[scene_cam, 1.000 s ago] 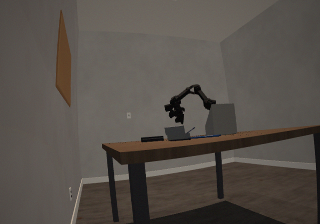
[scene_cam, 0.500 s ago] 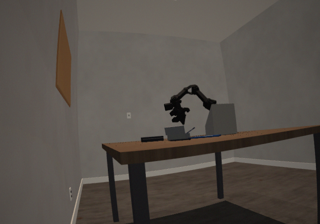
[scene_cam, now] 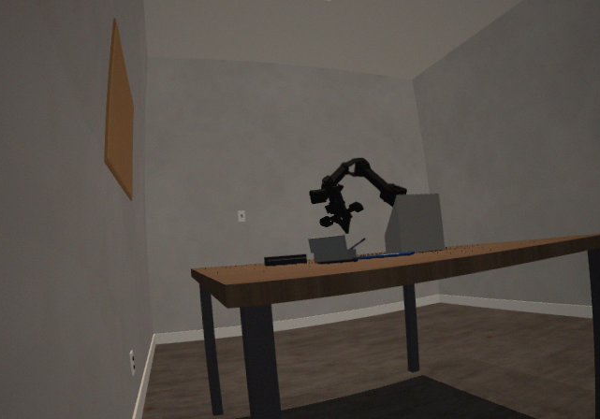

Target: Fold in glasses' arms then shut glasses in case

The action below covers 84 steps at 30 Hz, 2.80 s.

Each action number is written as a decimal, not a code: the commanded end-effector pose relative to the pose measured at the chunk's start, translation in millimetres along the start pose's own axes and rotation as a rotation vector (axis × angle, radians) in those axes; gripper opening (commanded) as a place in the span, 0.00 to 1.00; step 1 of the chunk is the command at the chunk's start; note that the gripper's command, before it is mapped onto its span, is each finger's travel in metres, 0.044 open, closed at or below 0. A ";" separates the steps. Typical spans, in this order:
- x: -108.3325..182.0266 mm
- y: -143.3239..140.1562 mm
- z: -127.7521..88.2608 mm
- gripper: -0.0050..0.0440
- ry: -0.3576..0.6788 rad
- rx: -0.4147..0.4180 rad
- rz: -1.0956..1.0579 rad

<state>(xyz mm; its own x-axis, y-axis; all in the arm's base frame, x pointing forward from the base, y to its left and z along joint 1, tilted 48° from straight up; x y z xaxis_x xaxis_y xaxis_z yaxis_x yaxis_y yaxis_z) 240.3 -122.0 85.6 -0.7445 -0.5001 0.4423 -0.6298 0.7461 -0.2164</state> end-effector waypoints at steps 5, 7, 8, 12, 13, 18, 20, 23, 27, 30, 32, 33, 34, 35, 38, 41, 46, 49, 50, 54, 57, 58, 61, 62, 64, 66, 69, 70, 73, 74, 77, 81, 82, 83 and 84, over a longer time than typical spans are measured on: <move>-14.2 12.7 8.5 0.10 0.046 0.017 -0.217; -18.4 16.4 10.4 0.10 0.060 0.023 -0.285; -20.5 18.3 11.3 0.10 0.066 0.026 -0.319; -28.4 26.2 15.1 0.10 0.094 0.038 -0.454; -30.3 28.2 16.1 0.10 0.102 0.040 -0.488; -35.7 34.3 18.9 0.10 0.124 0.048 -0.589; -39.2 38.4 20.7 0.10 0.140 0.053 -0.657; -44.0 44.7 23.5 0.10 0.165 0.060 -0.757; -50.0 53.3 27.1 0.10 0.199 0.067 -0.892; -54.1 59.8 29.8 0.10 0.227 0.072 -0.992; -56.7 64.2 31.6 0.10 0.246 0.075 -1.058; -57.9 66.4 32.5 0.10 0.255 0.076 -1.092; -57.9 66.4 32.5 0.10 0.255 0.076 -1.092; -57.9 66.4 32.5 0.10 0.255 0.076 -1.092; -61.3 73.0 35.1 0.10 0.285 0.079 -1.191; -64.3 79.6 37.8 0.10 0.317 0.081 -1.290; -68.1 89.0 41.5 0.10 0.365 0.082 -1.431; -68.2 89.4 41.6 0.10 0.367 0.082 -1.436; -68.2 89.4 41.6 0.10 0.367 0.082 -1.436; -68.0 88.7 43.6 0.10 0.366 0.082 -1.437; -62.9 80.2 72.0 0.10 0.364 0.081 -1.439; -58.3 79.5 81.1 0.10 0.370 0.061 -1.452; -58.4 75.7 88.7 0.10 0.367 0.082 -1.436; -58.4 75.7 88.7 0.10 0.367 0.082 -1.436; -58.4 75.7 88.7 0.10 0.367 0.082 -1.436; -58.3 75.6 89.2 0.10 0.367 0.082 -1.436; -58.2 75.5 89.4 0.10 0.367 0.082 -1.436; -58.1 75.3 89.3 0.10 0.367 0.082 -1.436; -57.7 73.5 88.7 0.10 0.367 0.082 -1.436; -57.5 72.6 88.4 0.10 0.367 0.082 -1.436; -56.6 69.2 87.2 0.10 0.367 0.082 -1.436; -55.6 65.5 86.0 0.10 0.367 0.082 -1.436; -55.4 64.8 85.7 0.10 0.367 0.082 -1.436; -55.2 64.0 85.4 0.10 0.367 0.082 -1.436; -55.0 63.3 85.2 0.10 0.367 0.082 -1.436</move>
<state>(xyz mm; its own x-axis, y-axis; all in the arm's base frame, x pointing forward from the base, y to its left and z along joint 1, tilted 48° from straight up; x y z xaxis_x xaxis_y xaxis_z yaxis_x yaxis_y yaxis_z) 221.0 -81.8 -29.2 0.5993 -0.6245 0.5009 -0.7796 -0.3129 0.5426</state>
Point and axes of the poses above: the point midway between the two fingers, 35 mm back from their tips, its own z axis out along the fingers, its own y axis across the jaws, x = y × z, the point moved 7 cm from there along -z, back along the fingers, and after that the axes turned 9 degrees about -z, right-handed, at the moved point
